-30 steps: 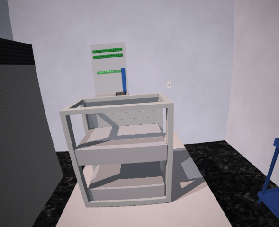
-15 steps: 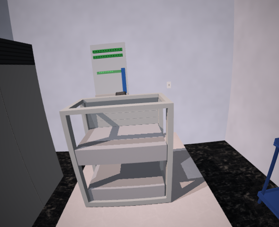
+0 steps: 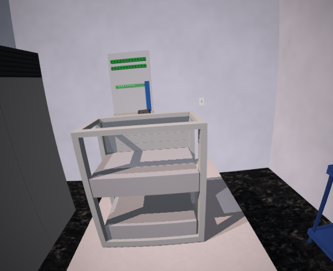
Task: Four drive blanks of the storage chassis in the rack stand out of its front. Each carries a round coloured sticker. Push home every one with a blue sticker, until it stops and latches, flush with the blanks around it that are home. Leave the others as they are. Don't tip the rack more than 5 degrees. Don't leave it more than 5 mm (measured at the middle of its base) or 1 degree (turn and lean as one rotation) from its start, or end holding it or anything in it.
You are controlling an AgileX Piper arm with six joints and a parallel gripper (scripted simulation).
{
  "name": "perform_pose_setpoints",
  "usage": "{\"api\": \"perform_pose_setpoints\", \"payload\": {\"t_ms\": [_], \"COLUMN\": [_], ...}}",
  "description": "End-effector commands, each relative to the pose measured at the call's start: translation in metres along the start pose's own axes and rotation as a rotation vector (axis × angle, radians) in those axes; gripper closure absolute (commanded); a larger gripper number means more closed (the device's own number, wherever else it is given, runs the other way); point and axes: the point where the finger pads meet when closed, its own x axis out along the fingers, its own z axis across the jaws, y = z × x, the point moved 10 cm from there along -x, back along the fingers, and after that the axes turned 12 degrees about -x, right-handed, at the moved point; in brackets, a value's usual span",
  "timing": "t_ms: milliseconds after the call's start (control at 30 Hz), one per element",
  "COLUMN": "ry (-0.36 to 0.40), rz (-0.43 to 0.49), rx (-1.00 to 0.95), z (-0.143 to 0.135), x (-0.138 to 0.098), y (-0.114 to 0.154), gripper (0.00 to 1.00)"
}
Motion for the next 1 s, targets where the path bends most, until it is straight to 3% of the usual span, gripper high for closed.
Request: {"api": "perform_pose_setpoints", "payload": {"t_ms": [0,633,967], "ry": [0.002,0.002,0.002], "rz": [0.001,0.001,0.001], "rx": [0.0,0.0,0.0], "z": [0.0,-0.001,-0.003], "x": [0.001,0.001,0.003], "y": [0.0,0.002,0.036], "gripper": [0.0,0.0,0.0]}}
